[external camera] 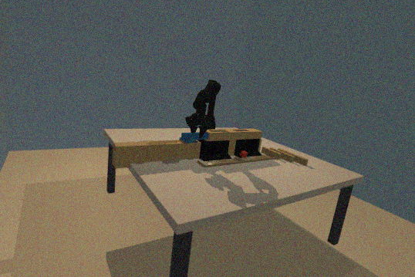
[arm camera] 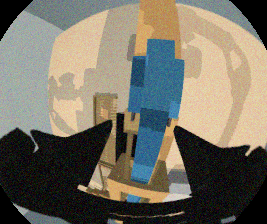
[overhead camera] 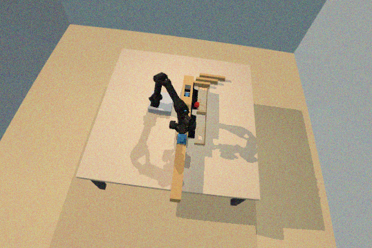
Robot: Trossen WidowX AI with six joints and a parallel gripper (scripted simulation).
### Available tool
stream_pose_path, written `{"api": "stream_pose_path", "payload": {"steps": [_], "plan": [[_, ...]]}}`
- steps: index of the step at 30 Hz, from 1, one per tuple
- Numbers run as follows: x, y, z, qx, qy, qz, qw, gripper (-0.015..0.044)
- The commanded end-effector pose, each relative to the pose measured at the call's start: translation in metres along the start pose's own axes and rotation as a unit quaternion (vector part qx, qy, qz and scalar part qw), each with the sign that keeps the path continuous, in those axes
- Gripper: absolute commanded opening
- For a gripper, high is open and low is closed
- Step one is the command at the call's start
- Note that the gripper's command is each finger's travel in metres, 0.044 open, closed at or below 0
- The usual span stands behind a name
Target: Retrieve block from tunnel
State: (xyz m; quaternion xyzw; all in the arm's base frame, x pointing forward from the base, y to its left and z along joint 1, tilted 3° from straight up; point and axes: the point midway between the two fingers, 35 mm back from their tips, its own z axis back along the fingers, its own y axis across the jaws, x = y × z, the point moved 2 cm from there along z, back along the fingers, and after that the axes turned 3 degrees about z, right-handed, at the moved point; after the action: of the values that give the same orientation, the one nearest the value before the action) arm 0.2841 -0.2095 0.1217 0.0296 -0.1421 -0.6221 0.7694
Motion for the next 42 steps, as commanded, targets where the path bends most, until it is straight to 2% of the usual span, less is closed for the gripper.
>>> {"api": "stream_pose_path", "payload": {"steps": [1,9,16,19,36,37,42], "plan": [[0.000,0.000,0.001,0.000,0.000,0.000,1.000,0.0335],[0.000,0.000,0.001,0.000,0.000,0.000,1.000,0.0125],[0.000,0.000,0.001,0.000,0.000,0.000,1.000,0.0078],[-0.003,0.001,0.001,0.000,0.000,0.000,1.000,0.0000],[-0.056,0.003,0.006,-0.001,0.006,0.000,1.000,0.0000],[-0.014,-0.003,0.007,-0.009,-0.040,-0.023,0.999,0.0026],[-0.014,-0.003,0.007,-0.009,-0.040,-0.023,0.999,0.0158]]}}
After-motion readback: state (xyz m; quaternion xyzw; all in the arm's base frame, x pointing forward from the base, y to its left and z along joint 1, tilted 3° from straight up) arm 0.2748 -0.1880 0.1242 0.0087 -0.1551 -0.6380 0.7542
